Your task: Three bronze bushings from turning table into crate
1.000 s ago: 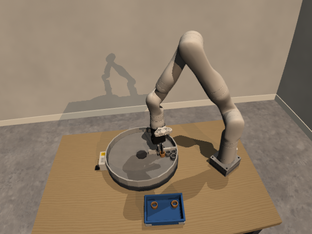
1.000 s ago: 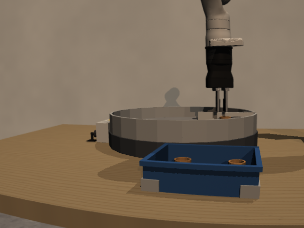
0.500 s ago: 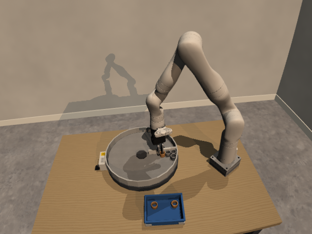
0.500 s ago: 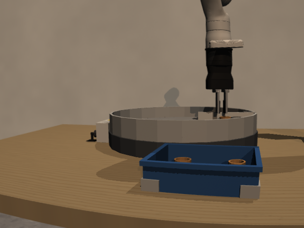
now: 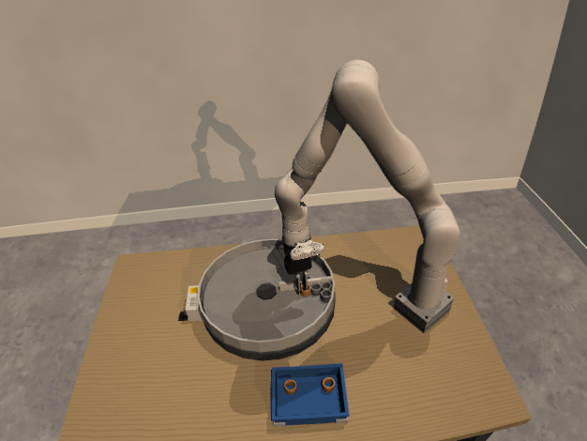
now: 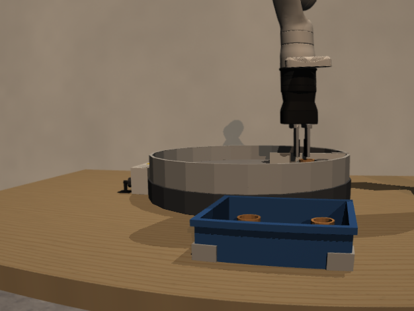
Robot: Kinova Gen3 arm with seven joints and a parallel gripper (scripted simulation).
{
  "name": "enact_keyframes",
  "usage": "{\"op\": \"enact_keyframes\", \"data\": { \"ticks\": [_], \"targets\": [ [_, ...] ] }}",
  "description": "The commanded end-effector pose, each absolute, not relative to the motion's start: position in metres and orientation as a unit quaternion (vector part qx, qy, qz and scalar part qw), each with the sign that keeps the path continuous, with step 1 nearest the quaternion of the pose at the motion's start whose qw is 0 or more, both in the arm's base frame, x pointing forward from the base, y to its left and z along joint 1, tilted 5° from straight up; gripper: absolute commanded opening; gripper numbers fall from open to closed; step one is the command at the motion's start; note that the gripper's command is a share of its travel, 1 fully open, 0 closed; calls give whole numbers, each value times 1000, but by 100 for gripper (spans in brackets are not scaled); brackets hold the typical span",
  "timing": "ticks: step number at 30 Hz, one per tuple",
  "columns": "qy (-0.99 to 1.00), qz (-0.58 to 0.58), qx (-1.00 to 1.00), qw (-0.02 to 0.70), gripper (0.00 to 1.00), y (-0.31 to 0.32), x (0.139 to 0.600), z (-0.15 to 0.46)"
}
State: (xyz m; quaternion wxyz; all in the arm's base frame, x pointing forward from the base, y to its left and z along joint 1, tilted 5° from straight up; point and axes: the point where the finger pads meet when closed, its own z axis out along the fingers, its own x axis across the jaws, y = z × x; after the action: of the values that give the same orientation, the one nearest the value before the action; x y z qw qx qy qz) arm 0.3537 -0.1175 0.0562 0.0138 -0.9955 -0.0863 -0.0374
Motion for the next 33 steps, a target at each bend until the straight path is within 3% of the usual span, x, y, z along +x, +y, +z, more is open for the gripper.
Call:
{"op": "enact_keyframes", "data": {
  "ticks": [1,33],
  "targets": [
    [-86,-38,-995,14,40,-118,354,57],
    [-86,-38,-995,14,40,-117,355,48]
  ]
}}
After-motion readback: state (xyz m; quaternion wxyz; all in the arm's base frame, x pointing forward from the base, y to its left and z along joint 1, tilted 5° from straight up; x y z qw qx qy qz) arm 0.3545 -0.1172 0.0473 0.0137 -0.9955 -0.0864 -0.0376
